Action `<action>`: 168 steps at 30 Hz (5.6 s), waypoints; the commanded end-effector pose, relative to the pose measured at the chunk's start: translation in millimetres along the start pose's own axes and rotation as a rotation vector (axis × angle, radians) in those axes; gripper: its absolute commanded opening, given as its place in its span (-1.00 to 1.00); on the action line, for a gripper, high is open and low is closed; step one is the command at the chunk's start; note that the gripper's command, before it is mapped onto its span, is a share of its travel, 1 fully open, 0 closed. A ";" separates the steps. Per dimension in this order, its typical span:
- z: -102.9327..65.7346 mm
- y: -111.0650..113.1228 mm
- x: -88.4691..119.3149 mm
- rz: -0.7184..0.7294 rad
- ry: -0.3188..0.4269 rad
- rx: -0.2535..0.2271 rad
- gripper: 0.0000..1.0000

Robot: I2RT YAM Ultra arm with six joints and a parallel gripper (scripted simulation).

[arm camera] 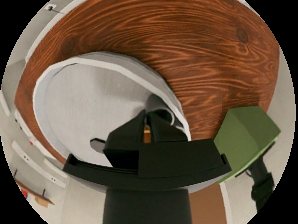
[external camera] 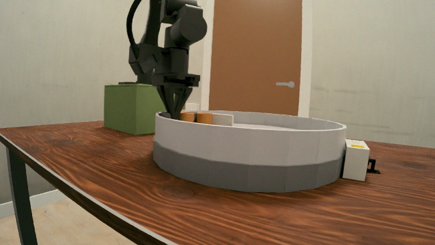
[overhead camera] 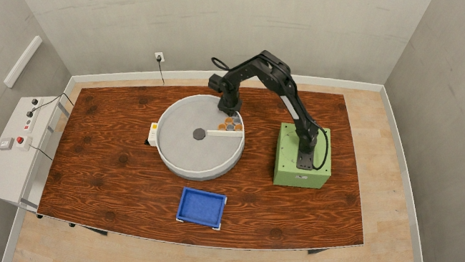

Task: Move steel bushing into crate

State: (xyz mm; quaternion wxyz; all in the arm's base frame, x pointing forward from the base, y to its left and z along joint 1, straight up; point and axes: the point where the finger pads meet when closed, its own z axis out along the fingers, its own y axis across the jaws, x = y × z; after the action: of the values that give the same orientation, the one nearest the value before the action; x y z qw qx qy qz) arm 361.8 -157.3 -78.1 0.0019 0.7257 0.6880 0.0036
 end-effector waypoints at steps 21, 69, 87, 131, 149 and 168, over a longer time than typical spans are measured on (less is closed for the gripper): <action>-10.5 3.9 -2.7 0.000 -0.017 -0.010 -1.00; -87.1 8.0 -4.2 0.000 -0.026 -0.032 -1.00; -87.1 8.0 -4.2 0.000 -0.026 -0.032 -1.00; -78.6 8.0 68.8 -0.060 -0.016 -0.028 -1.00; -72.7 16.1 208.0 -0.175 -0.007 -0.001 -1.00; -72.8 22.0 379.9 -0.318 -0.004 -0.005 -1.00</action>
State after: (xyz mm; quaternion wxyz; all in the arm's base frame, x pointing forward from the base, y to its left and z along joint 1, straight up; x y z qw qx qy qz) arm 400.9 208.5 -17.2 0.0061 0.5969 0.8022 0.0131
